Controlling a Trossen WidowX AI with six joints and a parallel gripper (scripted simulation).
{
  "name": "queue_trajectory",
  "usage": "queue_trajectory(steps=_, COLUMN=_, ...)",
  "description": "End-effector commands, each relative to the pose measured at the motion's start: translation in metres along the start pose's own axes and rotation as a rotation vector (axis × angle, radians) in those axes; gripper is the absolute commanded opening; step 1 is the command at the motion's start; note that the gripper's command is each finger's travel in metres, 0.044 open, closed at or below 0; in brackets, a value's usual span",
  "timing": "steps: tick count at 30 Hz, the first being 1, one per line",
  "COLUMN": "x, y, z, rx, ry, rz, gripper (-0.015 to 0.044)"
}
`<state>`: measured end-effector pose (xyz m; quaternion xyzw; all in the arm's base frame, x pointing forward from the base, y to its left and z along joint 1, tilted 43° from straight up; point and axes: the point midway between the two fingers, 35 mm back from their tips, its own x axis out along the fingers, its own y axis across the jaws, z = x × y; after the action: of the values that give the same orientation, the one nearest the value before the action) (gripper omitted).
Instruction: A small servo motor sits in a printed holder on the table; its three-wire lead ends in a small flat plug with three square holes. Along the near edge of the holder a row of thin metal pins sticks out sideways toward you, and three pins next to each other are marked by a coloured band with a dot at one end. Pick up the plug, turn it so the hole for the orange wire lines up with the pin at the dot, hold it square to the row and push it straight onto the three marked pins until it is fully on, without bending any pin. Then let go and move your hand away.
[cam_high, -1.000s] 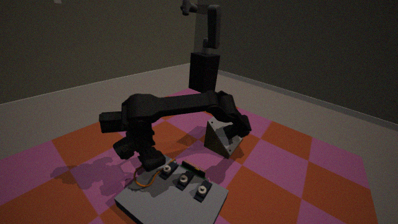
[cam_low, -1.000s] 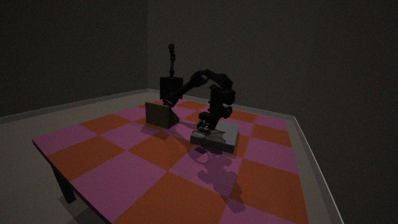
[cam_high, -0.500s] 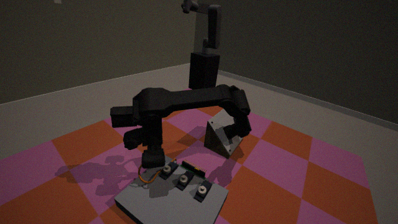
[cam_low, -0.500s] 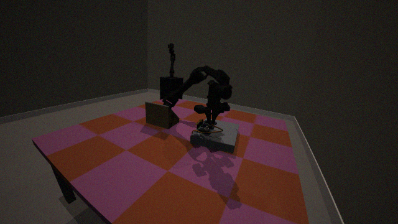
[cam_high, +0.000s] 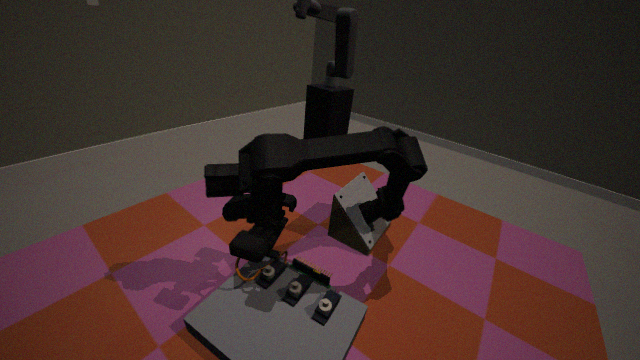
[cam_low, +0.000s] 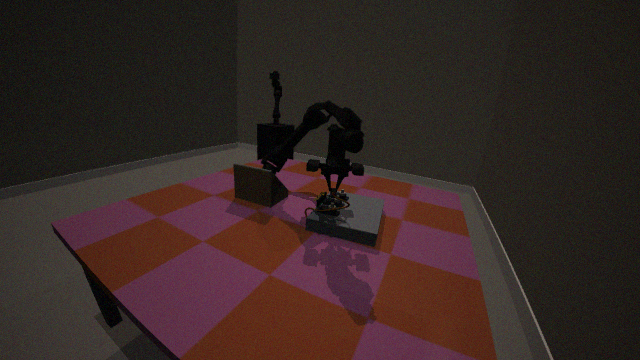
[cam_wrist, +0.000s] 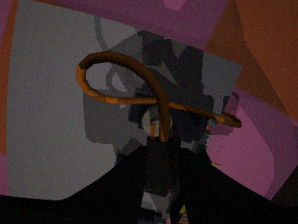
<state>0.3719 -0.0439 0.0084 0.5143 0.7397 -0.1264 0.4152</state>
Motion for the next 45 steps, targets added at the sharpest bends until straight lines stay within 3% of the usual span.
queue_trajectory(steps=1, x=0.0, y=-0.01, z=-0.011, rx=0.16, ry=0.001, rz=-0.007, gripper=0.0)
queue_trajectory(steps=45, x=0.019, y=-0.105, z=-0.117, rx=1.685, ry=-0.003, rz=-0.015, gripper=0.0)
